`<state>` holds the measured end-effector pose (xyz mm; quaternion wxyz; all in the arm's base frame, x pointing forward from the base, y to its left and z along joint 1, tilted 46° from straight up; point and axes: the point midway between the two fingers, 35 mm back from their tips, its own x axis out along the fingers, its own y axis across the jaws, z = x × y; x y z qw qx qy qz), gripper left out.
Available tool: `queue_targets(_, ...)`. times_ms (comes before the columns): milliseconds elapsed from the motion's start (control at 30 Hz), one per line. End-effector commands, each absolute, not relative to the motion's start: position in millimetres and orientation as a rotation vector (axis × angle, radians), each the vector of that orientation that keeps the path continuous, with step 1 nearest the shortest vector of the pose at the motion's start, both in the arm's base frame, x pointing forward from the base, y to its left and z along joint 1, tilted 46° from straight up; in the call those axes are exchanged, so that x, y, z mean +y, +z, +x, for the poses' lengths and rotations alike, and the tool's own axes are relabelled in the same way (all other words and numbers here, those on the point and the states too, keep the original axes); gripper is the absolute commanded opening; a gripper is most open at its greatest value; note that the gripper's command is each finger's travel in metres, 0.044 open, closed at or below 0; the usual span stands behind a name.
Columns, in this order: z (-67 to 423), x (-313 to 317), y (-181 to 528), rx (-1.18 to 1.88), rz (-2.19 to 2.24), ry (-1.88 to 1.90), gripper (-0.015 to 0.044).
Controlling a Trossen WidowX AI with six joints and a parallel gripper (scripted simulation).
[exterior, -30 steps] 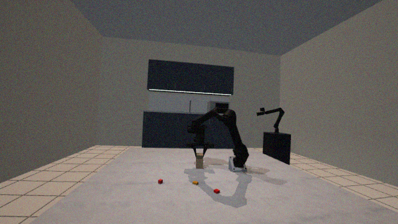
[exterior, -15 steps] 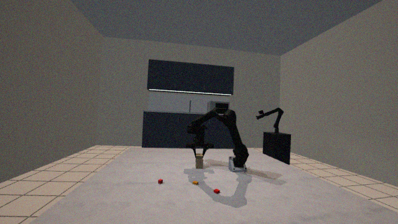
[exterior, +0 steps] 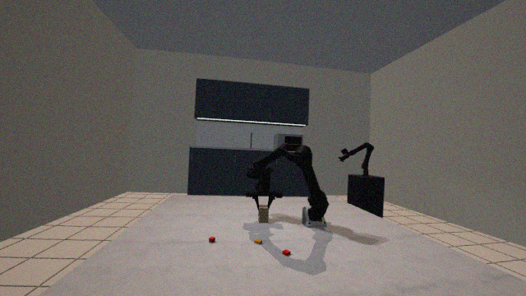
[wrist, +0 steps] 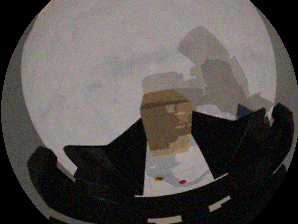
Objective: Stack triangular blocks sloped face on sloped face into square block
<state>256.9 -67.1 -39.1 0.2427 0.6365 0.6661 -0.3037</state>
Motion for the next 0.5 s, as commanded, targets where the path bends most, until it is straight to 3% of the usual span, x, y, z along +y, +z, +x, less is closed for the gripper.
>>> queue_targets(0,256.8,-64.3,-39.3,1.816,1.745,-0.83,0.0)
queue_targets(467,256.2,-59.0,-41.3,1.817,1.744,-0.829,0.0)
